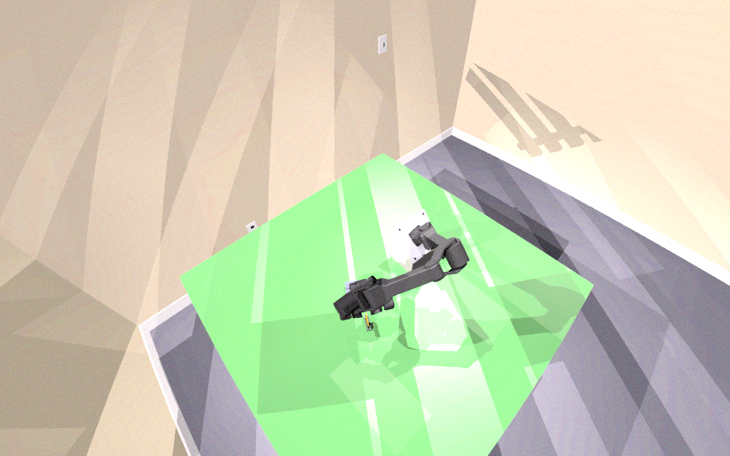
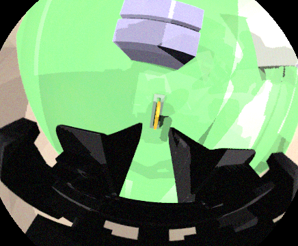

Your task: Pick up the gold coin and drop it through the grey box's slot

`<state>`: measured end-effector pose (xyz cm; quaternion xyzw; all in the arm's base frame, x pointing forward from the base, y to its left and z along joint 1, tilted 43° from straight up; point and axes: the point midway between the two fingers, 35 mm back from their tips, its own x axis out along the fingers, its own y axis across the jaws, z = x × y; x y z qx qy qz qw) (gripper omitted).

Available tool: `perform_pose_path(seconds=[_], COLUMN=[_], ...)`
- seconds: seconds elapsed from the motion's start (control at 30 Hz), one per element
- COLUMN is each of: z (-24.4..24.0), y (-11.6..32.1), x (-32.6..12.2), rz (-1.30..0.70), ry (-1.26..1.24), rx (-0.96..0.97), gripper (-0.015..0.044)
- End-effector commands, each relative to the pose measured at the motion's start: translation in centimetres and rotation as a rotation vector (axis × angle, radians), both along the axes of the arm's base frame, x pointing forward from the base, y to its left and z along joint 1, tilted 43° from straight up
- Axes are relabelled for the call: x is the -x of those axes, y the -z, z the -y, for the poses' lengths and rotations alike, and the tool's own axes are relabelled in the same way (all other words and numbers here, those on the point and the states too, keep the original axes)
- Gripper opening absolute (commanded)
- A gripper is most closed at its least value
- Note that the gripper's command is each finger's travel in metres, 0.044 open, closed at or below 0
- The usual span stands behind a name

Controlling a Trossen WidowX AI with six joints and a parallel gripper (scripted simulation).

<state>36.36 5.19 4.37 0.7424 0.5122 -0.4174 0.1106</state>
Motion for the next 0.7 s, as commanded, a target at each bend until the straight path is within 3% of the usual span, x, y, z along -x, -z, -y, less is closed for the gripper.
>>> perform_pose_path(seconds=[0.0,0.67], z=[-0.5,-2.5], y=[0.6,2.8], x=[0.2,-0.3], rz=[-0.013,-0.011], ry=[0.001,0.000], rx=[-0.008,-0.005], gripper=[0.0161,0.0161])
